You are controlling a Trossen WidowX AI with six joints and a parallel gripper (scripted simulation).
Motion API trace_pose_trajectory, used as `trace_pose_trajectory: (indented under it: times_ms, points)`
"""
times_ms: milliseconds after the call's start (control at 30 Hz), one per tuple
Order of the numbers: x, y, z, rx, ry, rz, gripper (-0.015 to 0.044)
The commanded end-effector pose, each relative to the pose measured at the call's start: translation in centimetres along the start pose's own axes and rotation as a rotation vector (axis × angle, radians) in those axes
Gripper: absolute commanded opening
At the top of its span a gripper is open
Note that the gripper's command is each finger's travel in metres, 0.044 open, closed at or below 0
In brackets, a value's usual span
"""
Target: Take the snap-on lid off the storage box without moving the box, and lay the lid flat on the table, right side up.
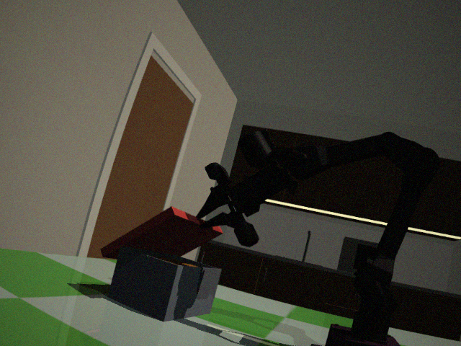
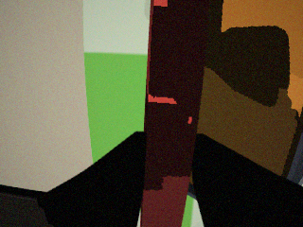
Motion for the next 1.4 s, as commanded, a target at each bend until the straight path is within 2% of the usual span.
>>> trace_pose_trajectory:
  times_ms: [0,933,1367]
  points:
    - [0.3,1.0,-0.1,0.001,0.002,-0.016,0.0]
    - [2.6,3.7,-0.7,0.001,0.002,-0.016,0.0]
    - [2.4,2.6,-2.4,0.003,0.001,-0.016,0.0]
Point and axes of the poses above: the point midway between the two fingers, 35 mm back from their tips, its own x axis back along the fingers, its own y axis across the jaws, z = x × y, the point moved 10 cm from there along x, back along the fingers, and after that the axes turned 11 degrees about x, right-handed, at the moved point
